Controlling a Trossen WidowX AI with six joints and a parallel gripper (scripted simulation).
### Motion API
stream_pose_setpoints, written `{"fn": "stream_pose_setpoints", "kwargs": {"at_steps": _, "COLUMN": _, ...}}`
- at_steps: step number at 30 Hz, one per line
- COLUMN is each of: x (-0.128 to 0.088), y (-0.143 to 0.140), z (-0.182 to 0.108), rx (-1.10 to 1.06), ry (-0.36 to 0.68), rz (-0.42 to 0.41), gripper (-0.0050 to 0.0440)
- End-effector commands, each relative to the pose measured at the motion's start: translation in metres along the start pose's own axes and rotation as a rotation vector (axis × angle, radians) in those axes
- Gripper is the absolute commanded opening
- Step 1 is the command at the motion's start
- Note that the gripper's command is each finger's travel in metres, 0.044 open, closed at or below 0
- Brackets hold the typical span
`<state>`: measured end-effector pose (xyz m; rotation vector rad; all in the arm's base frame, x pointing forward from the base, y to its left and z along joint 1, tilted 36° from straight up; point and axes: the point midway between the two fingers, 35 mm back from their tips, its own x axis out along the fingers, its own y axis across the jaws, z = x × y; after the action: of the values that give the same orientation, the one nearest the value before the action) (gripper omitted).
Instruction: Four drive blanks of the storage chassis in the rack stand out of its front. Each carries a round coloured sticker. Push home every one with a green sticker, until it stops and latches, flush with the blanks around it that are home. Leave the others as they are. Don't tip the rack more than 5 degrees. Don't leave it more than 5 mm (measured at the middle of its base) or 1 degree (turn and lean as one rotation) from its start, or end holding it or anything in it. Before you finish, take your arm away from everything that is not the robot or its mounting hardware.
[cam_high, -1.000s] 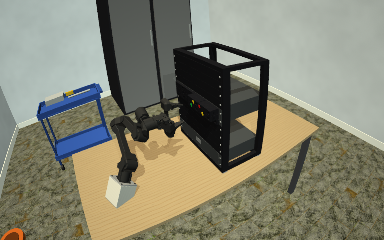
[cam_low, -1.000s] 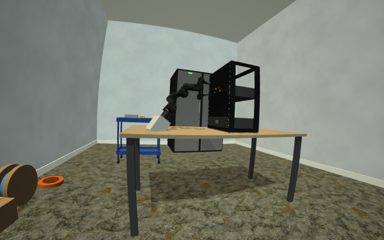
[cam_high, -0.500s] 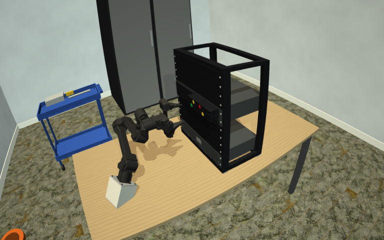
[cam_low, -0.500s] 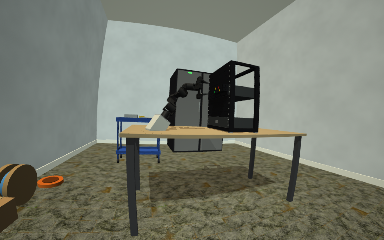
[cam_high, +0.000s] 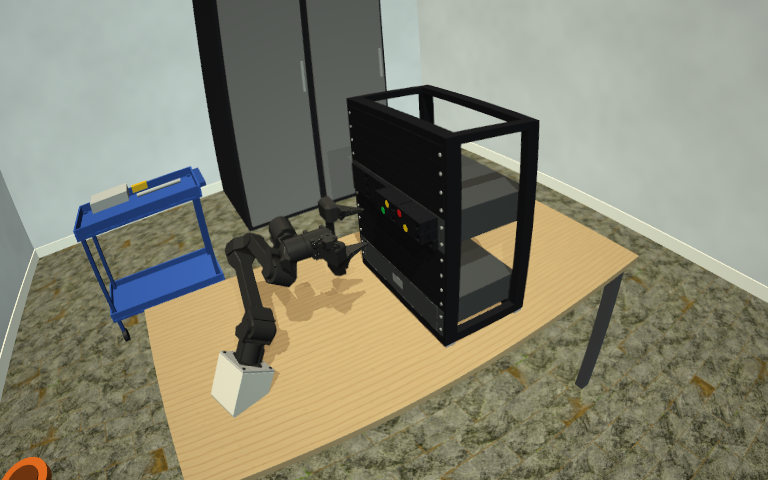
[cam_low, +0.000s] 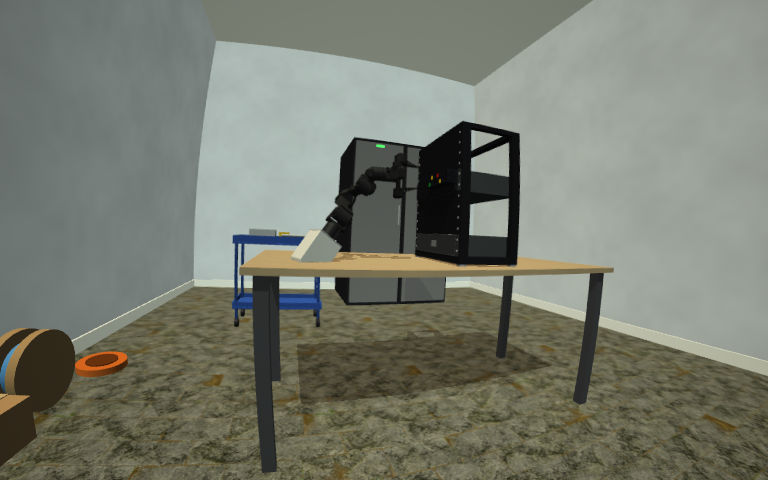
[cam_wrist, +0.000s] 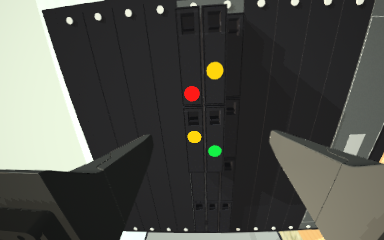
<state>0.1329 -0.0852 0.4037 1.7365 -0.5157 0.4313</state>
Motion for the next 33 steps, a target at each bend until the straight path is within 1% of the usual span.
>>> {"fn": "stream_pose_setpoints", "kwargs": {"at_steps": 1, "x": 0.0008, "y": 0.001, "z": -0.001, "rx": -0.004, "ry": 0.004, "rz": -0.003, "gripper": 0.044}}
{"fn": "stream_pose_setpoints", "kwargs": {"at_steps": 18, "x": 0.0013, "y": 0.0009, "z": -0.0019, "rx": -0.004, "ry": 0.004, "rz": -0.003, "gripper": 0.044}}
{"fn": "stream_pose_setpoints", "kwargs": {"at_steps": 33, "x": 0.0051, "y": -0.0004, "z": -0.0082, "rx": -0.003, "ry": 0.004, "rz": -0.003, "gripper": 0.044}}
